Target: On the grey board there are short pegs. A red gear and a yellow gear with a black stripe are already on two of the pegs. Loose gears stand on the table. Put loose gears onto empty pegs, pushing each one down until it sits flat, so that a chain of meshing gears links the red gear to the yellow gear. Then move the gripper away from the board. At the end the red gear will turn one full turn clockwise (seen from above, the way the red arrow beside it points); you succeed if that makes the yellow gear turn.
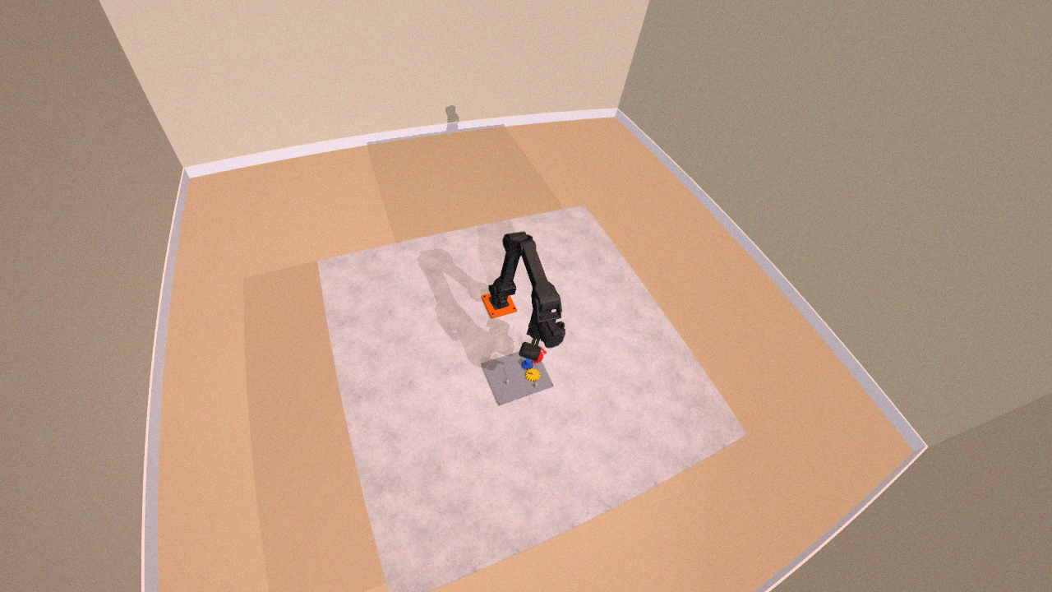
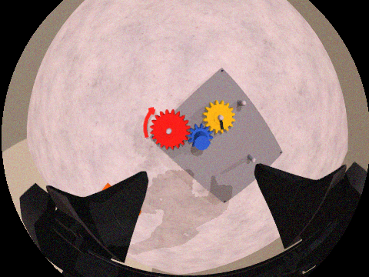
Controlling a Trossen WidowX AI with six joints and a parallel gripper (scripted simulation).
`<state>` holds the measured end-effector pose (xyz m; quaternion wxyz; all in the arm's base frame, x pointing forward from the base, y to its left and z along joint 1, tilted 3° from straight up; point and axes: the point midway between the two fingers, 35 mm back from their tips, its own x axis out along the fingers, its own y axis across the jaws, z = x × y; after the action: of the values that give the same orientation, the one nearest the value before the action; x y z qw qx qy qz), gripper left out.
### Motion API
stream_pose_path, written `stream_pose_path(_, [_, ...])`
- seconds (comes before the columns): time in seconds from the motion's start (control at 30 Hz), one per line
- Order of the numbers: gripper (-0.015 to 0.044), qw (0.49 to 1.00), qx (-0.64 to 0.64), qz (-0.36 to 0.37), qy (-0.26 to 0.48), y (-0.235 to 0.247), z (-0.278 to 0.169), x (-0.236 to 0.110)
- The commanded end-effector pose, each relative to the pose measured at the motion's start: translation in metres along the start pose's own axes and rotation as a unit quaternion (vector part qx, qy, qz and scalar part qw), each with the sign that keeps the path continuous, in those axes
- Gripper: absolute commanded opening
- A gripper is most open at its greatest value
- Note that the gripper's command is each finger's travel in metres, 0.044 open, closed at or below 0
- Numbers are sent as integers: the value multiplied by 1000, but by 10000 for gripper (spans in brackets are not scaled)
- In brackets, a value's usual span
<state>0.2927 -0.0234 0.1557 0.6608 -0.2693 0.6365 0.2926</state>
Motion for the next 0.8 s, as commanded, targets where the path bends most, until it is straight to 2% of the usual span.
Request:
stream_pose_path(0.0, [440,1000,-4,0,0,19,24,-5])
stream_pose_path(0.27, [440,1000,6,4,-3,106,92,-22])
stream_pose_path(0.57, [440,1000,-3,9,-6,218,125,-41])
stream_pose_path(0.77, [440,1000,-4,9,-6,226,126,-42])
